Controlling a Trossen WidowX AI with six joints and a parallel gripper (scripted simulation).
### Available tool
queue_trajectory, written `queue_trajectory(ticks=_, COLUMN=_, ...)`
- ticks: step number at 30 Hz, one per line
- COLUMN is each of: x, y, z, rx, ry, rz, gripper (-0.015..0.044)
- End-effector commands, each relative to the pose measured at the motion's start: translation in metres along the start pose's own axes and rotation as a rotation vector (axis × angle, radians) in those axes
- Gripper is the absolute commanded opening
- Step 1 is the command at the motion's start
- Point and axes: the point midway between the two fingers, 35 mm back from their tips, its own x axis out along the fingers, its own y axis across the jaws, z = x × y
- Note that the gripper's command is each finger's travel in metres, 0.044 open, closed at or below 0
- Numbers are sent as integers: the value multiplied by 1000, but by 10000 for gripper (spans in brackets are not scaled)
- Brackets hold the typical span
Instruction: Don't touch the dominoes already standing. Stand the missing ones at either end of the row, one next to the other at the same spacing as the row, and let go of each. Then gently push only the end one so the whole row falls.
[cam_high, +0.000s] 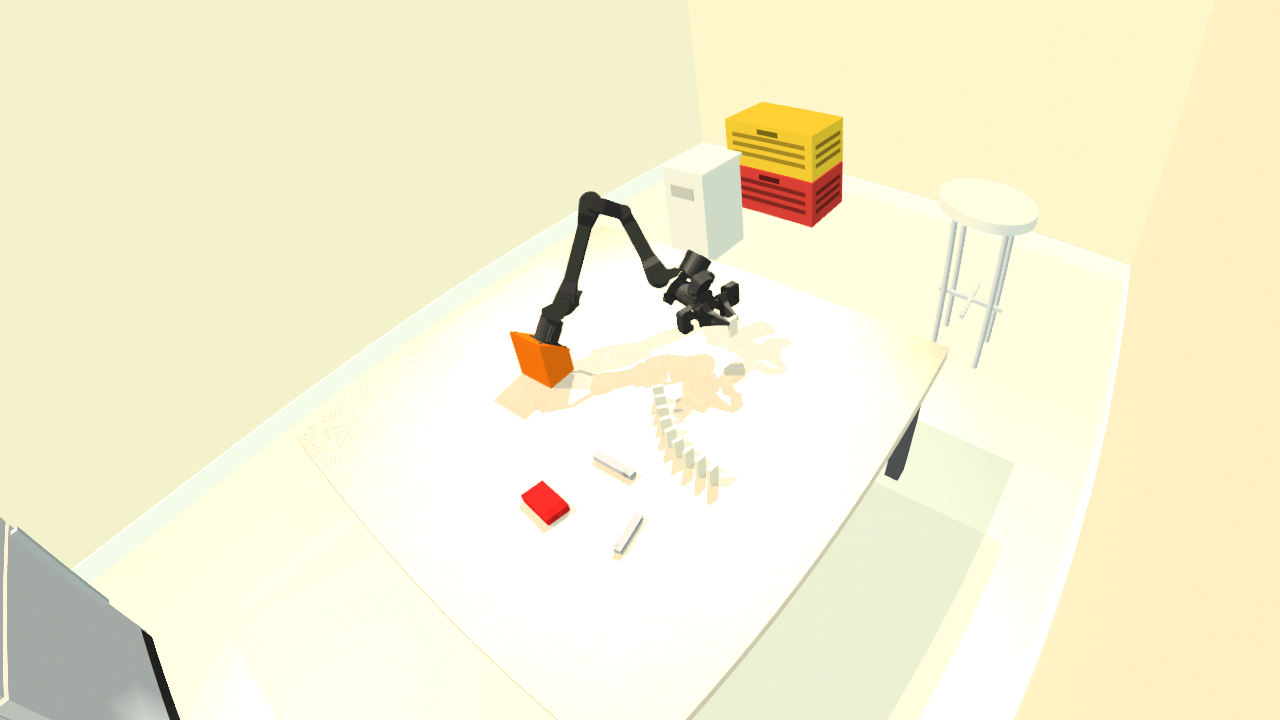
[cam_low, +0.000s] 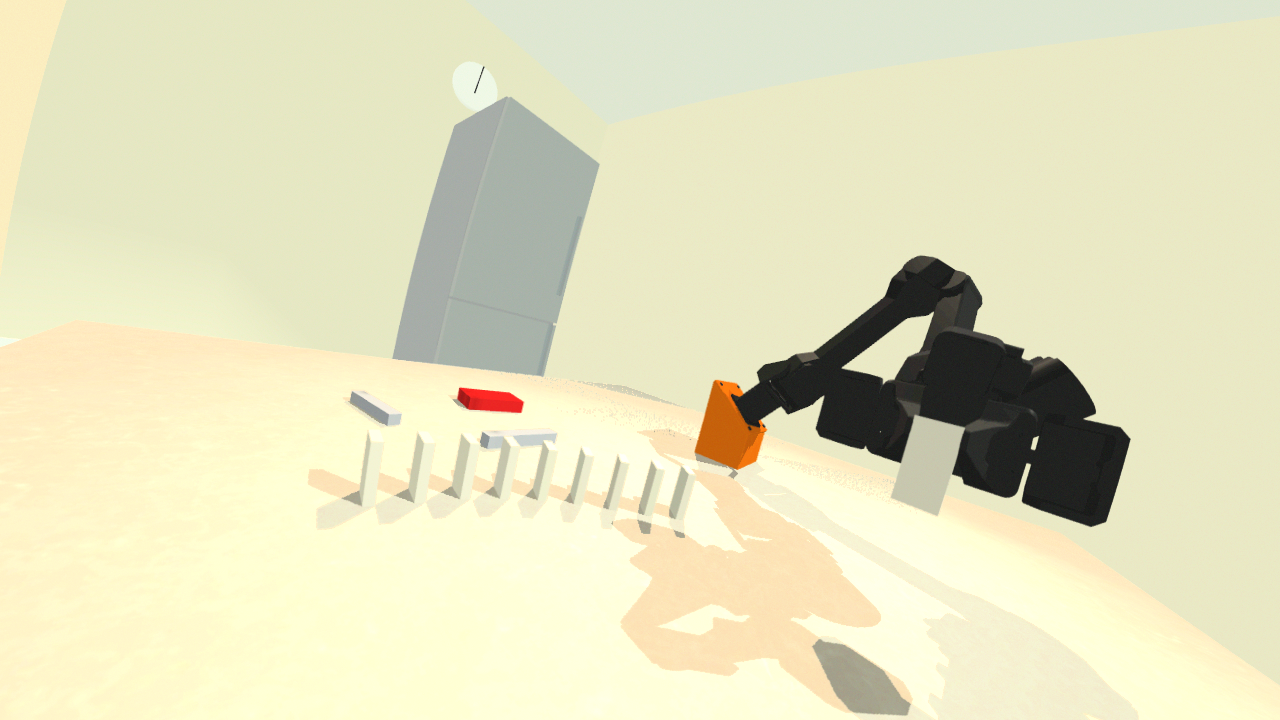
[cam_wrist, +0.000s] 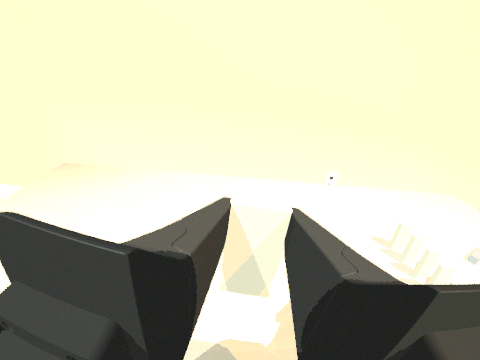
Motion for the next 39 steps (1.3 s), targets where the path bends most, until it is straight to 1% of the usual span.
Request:
queue_trajectory(ticks=1, x=2, y=0, z=-13, rx=-1, ry=3, rz=-5, gripper=107)
queue_trajectory(ticks=24, x=4, y=-3, z=-105, rx=-5, ry=9, rz=-5, gripper=107)
queue_trajectory(ticks=36, x=3, y=-3, z=-108, rx=-5, ry=9, rz=-5, gripper=107)
queue_trajectory(ticks=39, x=3, y=-3, z=-108, rx=-5, ry=9, rz=-5, gripper=186)
